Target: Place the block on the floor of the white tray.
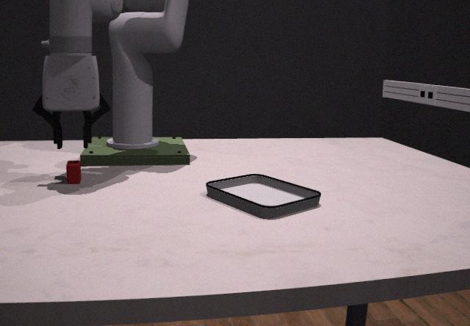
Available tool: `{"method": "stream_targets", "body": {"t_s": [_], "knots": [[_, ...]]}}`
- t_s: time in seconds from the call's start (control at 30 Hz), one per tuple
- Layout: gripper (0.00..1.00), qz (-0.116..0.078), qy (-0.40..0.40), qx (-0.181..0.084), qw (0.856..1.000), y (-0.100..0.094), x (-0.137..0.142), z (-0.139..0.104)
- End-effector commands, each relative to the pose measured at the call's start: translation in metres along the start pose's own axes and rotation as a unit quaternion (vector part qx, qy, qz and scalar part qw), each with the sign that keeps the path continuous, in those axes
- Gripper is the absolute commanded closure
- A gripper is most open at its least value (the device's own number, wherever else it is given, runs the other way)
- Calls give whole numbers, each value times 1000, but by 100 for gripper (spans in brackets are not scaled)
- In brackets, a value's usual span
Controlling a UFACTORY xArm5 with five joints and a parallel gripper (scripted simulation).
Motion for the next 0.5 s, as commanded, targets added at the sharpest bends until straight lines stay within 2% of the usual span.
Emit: {"method": "stream_targets", "body": {"t_s": [0.0, 0.47], "knots": [[53, 1, 0, -1, 1000, -1, -1, -1], [53, 1, 0, -1, 1000, 1, -1, -1]]}}
Point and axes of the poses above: the point where the finger pads meet when closed, its own y axis out along the fingers, its own x axis across the jaws, z = x × y, the point moved 1 cm from there along -y, back along the fingers, and after that the axes turned 8 degrees about -y, right-handed, at the moved point
